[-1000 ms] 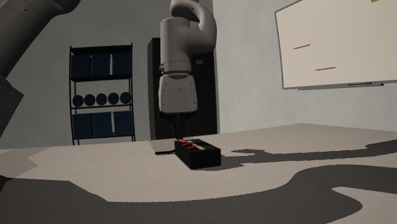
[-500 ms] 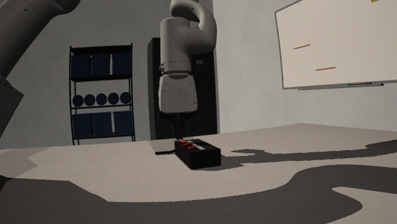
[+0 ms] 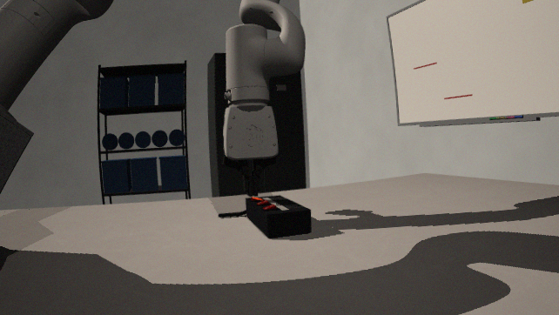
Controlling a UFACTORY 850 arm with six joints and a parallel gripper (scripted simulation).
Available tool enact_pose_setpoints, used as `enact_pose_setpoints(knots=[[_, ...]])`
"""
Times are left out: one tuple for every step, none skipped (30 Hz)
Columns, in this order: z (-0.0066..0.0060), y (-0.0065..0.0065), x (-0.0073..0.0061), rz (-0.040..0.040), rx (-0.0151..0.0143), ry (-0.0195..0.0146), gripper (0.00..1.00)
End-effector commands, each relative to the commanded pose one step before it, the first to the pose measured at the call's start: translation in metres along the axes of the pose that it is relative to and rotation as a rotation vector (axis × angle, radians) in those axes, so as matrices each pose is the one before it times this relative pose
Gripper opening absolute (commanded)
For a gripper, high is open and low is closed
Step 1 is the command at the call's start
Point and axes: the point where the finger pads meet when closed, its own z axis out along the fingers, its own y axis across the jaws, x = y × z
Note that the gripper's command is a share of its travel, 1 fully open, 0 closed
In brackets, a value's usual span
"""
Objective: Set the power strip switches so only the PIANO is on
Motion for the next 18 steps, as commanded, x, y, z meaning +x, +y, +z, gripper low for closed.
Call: enact_pose_setpoints(knots=[[-0.00021,0.00050,0.00006,-0.00008,-0.00096,0.00010,0.00],[0.00006,0.00000,0.00000,0.00000,0.00000,0.00000,0.00],[0.00010,0.00000,0.00000,0.00000,0.00000,0.00000,0.00],[0.00013,0.00000,0.00000,0.00000,0.00000,0.00000,0.00],[0.00018,0.00000,0.00000,0.00000,0.00000,0.00000,0.00],[0.00022,0.00000,0.00000,0.00000,0.00000,0.00000,0.00],[0.00026,0.00000,0.00000,0.00000,0.00000,0.00000,0.00],[0.00000,0.00000,0.00000,0.00000,0.00000,0.00000,0.00],[0.00000,0.00000,0.00000,0.00000,0.00000,0.00000,0.00],[0.00030,0.00000,0.00000,0.00000,0.00000,0.00000,0.00],[0.00034,0.00000,0.00000,0.00000,0.00000,0.00000,0.00],[0.00038,0.00000,0.00000,0.00000,0.00000,0.00000,0.00],[0.00041,0.00000,0.00000,0.00000,0.00000,0.00000,0.00],[0.00044,0.00000,0.00000,0.00000,0.00000,0.00000,0.00],[0.00046,0.00000,0.00000,0.00000,0.00000,0.00000,0.00],[0.00048,0.00000,0.00000,0.00000,0.00000,0.00000,0.00],[0.00050,0.00000,0.00000,0.00000,0.00000,0.00000,0.00],[0.00050,0.00000,0.00000,0.00000,0.00000,-0.00001,0.00]])
